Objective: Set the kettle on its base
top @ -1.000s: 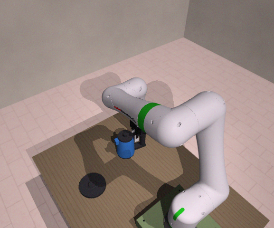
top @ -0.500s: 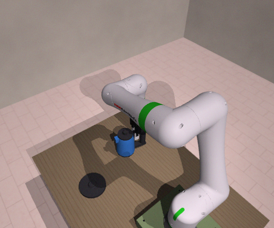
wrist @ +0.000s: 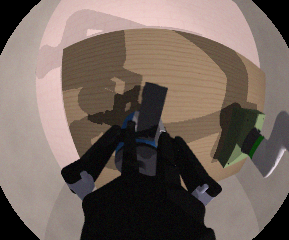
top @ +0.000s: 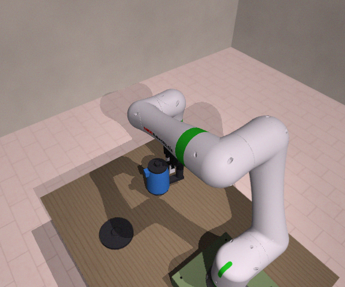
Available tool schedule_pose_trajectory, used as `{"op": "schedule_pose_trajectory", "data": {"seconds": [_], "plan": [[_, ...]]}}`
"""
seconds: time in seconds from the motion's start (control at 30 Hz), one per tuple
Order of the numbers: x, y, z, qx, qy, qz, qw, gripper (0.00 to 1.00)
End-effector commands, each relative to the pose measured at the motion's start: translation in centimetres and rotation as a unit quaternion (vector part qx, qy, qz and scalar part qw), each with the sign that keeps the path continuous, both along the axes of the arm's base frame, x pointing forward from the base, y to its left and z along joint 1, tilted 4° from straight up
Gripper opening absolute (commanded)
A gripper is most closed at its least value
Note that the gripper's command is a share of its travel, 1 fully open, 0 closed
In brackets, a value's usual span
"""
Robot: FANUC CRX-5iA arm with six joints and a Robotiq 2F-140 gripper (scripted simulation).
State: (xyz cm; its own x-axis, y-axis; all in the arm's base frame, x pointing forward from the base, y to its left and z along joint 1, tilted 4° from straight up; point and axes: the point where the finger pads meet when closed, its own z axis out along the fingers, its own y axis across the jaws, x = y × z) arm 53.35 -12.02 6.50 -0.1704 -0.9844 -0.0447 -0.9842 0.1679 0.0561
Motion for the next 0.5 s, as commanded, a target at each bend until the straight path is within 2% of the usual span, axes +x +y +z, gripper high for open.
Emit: {"op": "schedule_pose_trajectory", "data": {"seconds": [0.0,0.47], "plan": [[0.03,-0.02,0.24,0.0,0.0,0.0,1.0,0.0],[0.04,-0.03,0.46,0.0,0.0,0.0,1.0,0.0]]}}
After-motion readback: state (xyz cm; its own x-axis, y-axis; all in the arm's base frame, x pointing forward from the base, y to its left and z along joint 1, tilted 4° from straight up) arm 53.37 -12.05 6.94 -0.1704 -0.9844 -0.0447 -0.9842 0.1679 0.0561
